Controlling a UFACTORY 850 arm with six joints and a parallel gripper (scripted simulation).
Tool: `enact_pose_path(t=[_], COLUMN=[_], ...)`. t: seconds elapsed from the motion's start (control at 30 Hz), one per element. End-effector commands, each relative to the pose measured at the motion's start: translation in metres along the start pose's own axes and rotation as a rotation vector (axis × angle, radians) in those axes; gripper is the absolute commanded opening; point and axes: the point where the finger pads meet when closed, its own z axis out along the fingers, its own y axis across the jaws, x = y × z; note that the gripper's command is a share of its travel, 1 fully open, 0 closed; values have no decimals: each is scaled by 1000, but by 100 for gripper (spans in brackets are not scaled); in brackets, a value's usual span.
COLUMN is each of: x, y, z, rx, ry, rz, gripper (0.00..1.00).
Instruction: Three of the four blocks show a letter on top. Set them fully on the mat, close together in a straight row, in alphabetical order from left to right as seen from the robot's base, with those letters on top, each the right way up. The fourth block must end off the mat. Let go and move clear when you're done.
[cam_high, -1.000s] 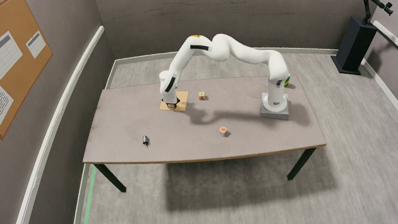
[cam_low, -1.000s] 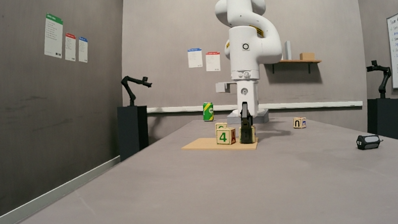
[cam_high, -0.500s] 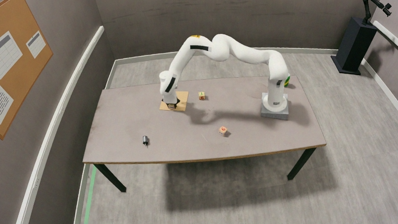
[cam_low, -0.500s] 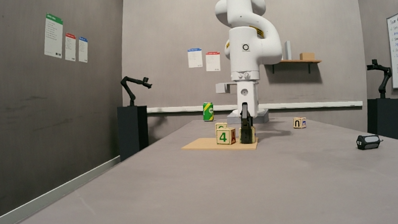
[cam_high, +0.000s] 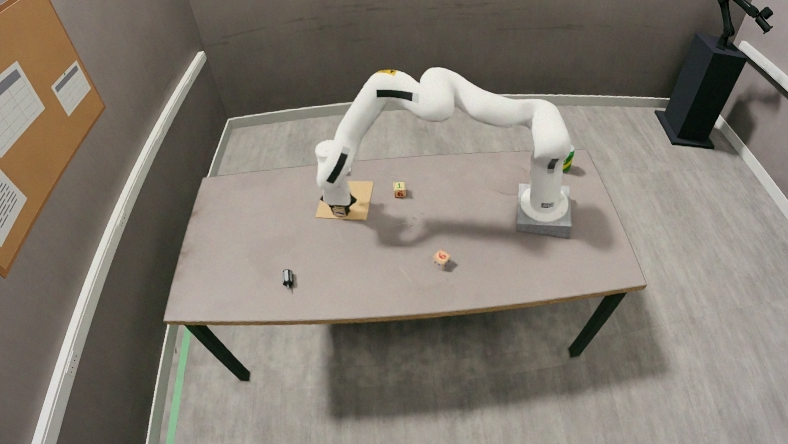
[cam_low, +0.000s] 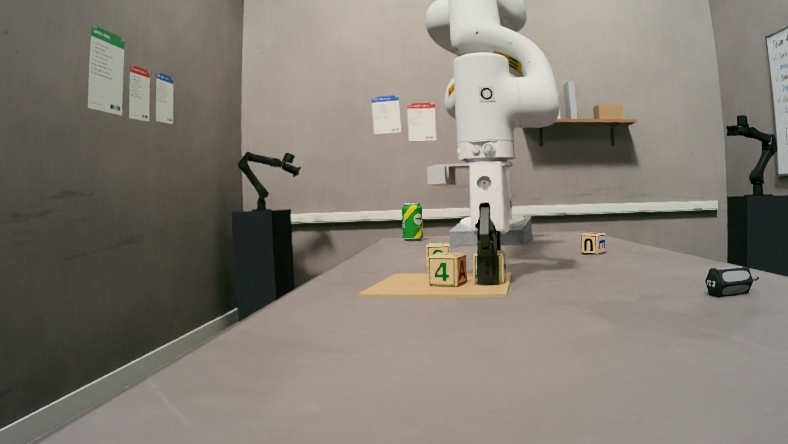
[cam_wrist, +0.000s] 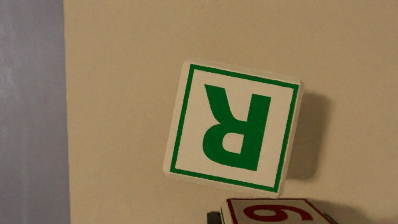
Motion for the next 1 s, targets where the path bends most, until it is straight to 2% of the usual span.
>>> enact_pose_path(t=[0.0,0.43,0.47,0.6,0.63,0.7,0.73,0.8,0.83,0.9,0.93,0.97], x=[0,0,0,0,0,0,0,0,0,0,0,0], y=[-1,-1,-1,-1,-1,-1,-1,-1,-1,-1,-1,-1], z=[-1,-1,-1,-1,-1,-1,-1,-1,-1,-1,-1,-1], rx=[2,2,2,2,2,2,2,2,2,2,2,2], ry=[0,0,0,0,0,0,0,0,0,0,0,0], rz=[0,0,0,0,0,0,0,0,0,0,0,0], gripper=[44,44,48,48,53,53,57,57,61,61,65,65])
